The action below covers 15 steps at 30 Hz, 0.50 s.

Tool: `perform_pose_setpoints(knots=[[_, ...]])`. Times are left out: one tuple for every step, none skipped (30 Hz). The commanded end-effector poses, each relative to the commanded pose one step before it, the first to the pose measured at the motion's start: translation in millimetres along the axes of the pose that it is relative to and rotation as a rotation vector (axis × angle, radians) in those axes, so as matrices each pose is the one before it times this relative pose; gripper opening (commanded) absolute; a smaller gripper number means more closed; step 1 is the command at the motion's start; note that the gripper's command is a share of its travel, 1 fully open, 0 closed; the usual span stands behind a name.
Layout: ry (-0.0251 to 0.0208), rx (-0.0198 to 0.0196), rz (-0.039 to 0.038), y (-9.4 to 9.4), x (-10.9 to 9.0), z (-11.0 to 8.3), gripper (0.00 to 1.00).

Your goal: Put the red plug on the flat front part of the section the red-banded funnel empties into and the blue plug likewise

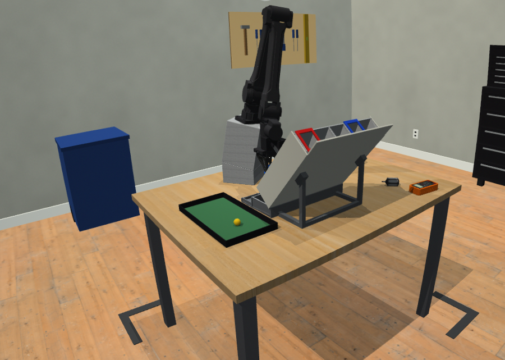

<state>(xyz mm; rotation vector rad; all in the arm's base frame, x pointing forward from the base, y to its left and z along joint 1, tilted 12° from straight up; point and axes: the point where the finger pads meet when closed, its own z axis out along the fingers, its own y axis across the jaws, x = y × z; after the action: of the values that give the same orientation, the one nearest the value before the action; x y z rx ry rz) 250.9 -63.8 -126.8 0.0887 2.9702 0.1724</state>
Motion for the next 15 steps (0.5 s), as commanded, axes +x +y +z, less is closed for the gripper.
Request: perform_pose_setpoints(knots=[[-0.00484,0.00055,-0.01555,-5.41,-3.38,-2.1,0.0],[-0.00071,0.00033,-0.00013,-0.64,-0.48,0.33,0.0],[0.00065,-0.00024,0.00012,-0.33,-0.05,0.23,0.0],[0.00077,-0.00019,0.00013,-0.19,0.06,0.14,0.0],[0.00131,-0.00084,-0.0033,0.9,0.14,0.23,0.0],[0.00116,-0.00097,-0.00436,1.22,0.06,0.22,0.0],[0.00104,-0.00043,-0.00064,0.39,0.54,0.07,0.0],[0.00086,0.00011,0.00013,0.09,0.49,0.02,0.0],[0.00041,-0.00012,0.00007,0.08,0.26,0.01,0.0],[0.00003,-0.00001,0.0,0.01,0.02,0.0,0.0],[0.0,0.0,0.0,0.0,0.0,0.0,0.0],[0.0,0.0,0.00192,0.0,0.0,0.0,0.0],[0.0,0.0,0.0,0.0,0.0,0.0,0.0],[0.0,0.0,0.0,0.0,0.0,0.0,0.0],[0.0,0.0,0.00175,0.0,0.0,0.0,0.0]])
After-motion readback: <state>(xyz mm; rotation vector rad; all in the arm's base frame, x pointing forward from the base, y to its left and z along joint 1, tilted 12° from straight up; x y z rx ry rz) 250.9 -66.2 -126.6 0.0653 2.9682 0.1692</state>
